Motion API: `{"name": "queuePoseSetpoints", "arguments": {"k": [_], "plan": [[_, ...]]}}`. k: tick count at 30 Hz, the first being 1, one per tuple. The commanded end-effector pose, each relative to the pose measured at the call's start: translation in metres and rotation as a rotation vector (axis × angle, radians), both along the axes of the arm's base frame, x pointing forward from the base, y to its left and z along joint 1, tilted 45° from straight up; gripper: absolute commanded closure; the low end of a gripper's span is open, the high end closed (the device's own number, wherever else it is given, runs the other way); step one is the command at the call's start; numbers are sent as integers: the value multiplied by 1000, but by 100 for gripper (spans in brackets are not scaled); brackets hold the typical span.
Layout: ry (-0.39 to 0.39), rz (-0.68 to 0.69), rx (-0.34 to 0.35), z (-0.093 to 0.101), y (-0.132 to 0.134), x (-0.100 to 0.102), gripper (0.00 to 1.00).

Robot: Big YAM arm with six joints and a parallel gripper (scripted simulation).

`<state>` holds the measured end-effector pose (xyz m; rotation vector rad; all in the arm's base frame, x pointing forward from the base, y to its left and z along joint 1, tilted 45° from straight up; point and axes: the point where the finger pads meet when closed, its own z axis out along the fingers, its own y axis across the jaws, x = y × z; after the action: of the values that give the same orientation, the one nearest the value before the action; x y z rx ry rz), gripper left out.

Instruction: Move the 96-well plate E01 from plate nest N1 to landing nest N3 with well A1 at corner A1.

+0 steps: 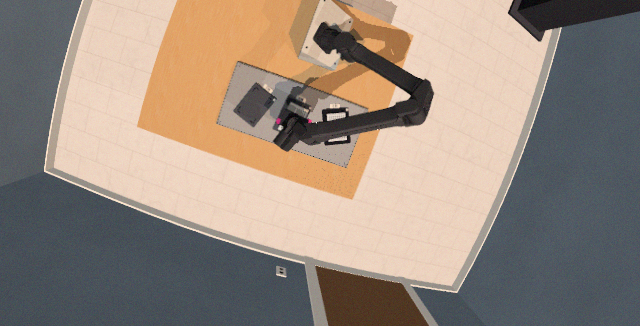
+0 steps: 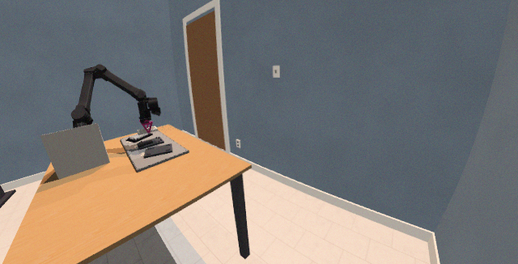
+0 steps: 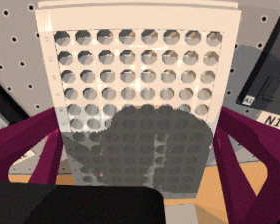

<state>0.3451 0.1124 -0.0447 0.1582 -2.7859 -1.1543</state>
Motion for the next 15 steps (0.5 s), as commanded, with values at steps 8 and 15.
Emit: {"name": "queuePoseSetpoints", "arguments": {"k": [8, 15], "plan": [[-42, -29, -1, 2, -14, 21, 100], [-47, -29, -2, 3, -14, 25, 100]]}}
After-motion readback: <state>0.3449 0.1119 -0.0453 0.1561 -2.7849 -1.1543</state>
